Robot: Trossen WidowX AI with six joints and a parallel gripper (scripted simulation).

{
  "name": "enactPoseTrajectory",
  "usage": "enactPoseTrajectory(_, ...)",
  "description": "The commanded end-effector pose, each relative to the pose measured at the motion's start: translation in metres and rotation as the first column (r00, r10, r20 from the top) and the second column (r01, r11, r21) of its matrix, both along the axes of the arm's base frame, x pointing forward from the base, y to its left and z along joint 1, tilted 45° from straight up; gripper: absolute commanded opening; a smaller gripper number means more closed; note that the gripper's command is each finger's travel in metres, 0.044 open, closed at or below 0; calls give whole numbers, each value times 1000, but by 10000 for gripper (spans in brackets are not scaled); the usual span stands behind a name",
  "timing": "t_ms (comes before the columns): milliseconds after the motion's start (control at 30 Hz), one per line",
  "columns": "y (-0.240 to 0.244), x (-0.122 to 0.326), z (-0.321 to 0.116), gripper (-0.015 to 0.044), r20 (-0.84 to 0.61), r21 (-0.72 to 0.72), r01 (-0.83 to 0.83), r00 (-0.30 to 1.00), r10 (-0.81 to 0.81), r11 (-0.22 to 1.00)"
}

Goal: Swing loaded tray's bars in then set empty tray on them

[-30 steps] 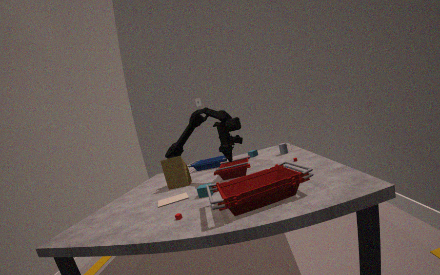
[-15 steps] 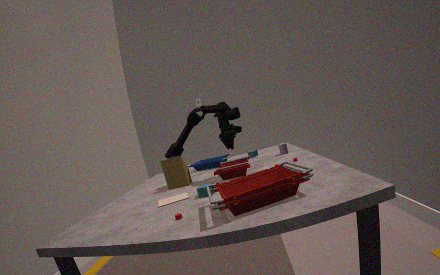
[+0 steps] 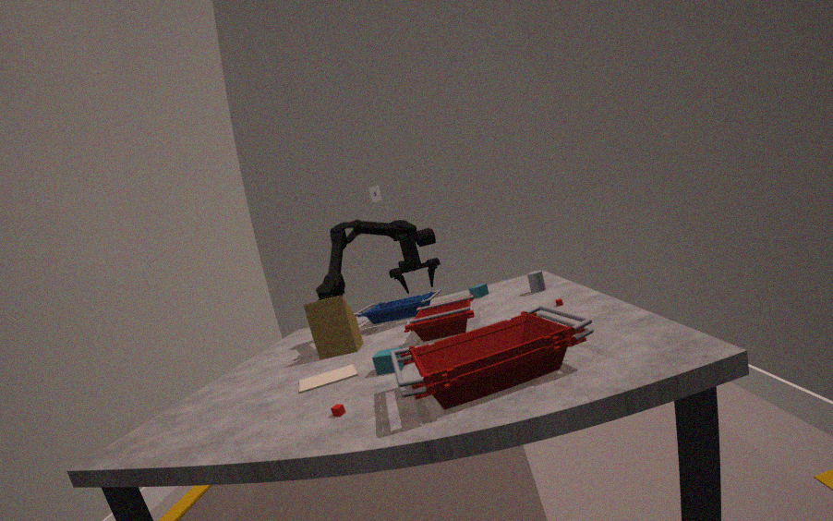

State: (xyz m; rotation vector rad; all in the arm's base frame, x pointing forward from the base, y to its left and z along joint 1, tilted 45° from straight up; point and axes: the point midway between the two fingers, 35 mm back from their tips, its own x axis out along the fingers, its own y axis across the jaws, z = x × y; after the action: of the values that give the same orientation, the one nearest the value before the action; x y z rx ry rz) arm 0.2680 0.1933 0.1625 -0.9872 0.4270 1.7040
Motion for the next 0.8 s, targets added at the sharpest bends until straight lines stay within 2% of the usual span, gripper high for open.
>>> enactPoseTrajectory(0, 24, -54, 21, 440, 247, 22, -312, 922, 297, 950)
enactPoseTrajectory(133, 37, -112, 40, 440, 502, -17, -600, 687, 526, 800)
enactPoseTrajectory(233, 40, -145, 49, 440, 628, -70, -730, 497, 599, 680)
enactPoseTrajectory(500, 41, -147, 48, 440, 636, -75, -738, 482, 602, 670)
enactPoseTrajectory(767, 63, -148, 27, 440, 635, -77, -739, 481, 605, 669)
